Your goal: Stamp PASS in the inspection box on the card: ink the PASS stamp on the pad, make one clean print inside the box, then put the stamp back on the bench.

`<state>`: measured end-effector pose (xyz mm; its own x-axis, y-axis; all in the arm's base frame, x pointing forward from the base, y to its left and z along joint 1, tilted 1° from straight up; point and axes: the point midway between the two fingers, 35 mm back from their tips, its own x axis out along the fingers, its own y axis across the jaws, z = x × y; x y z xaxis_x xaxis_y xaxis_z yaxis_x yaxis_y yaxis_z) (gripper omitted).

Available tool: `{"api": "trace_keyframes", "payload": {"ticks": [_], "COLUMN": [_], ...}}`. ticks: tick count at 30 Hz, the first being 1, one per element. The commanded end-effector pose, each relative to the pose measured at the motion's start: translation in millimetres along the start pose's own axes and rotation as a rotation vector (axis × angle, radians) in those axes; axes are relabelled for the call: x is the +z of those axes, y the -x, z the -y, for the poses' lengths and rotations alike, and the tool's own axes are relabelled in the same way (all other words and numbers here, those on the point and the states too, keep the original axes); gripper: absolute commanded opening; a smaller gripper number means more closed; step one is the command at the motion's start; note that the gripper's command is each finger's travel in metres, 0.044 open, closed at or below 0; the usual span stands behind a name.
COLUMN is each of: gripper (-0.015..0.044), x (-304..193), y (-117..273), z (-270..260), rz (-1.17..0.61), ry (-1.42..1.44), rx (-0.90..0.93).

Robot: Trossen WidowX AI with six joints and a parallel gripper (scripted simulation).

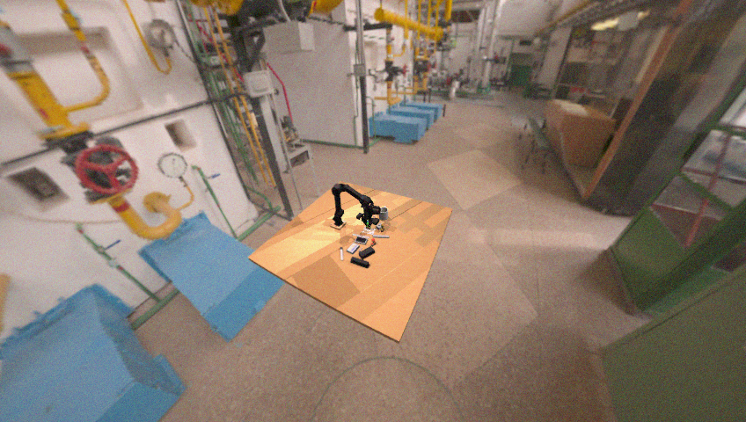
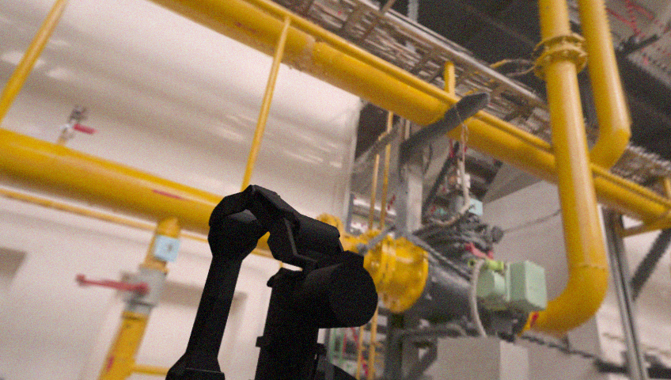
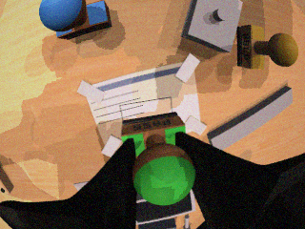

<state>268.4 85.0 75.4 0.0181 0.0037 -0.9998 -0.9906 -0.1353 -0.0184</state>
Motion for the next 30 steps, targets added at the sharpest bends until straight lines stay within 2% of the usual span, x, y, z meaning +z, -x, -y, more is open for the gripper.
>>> {"api": "trace_keyframes", "payload": {"ticks": [1,23,30], "gripper": [0.0,0.0,0.0], "x": [0.6,-0.3,-31.3], "y": [8.5,40.6,41.4], "z": [0.6,-1.8,-7.4], "rz": [0.003,0.003,0.0], "ry": [0.002,0.002,0.002], "rx": [-0.004,-0.004,-0.004]}}
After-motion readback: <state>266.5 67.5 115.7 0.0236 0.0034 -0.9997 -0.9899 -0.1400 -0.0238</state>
